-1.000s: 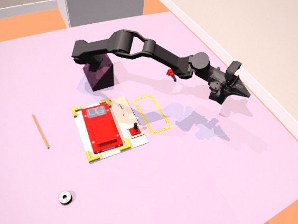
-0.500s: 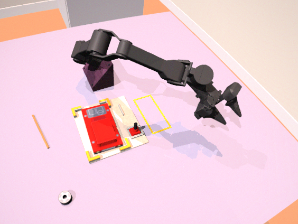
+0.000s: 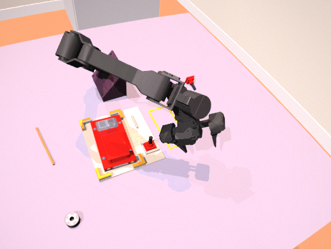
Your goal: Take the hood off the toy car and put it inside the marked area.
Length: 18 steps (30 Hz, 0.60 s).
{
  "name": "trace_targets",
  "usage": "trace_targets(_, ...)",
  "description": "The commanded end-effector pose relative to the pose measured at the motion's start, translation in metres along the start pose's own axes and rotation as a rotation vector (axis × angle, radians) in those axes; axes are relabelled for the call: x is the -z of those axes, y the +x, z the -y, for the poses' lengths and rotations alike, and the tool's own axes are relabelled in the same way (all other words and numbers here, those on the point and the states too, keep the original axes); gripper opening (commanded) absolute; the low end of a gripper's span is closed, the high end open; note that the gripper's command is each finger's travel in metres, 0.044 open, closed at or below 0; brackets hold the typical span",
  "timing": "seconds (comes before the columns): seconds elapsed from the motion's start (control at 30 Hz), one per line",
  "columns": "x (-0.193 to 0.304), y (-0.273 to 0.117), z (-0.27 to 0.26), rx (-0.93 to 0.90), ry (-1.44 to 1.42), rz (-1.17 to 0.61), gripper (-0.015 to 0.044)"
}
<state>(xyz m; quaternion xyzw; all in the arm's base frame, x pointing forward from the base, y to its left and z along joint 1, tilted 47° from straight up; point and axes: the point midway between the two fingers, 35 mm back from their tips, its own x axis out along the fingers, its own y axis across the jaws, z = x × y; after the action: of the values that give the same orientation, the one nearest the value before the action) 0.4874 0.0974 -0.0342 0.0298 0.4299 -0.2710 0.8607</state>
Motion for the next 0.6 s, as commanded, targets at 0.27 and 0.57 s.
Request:
trace_targets(0.27, -0.023, -0.085, 0.165, 0.364, -0.394, -0.275, 0.0440)
trace_targets(0.57, -0.021, -0.123, 0.216, 0.458, -0.527, -0.391, 0.0440)
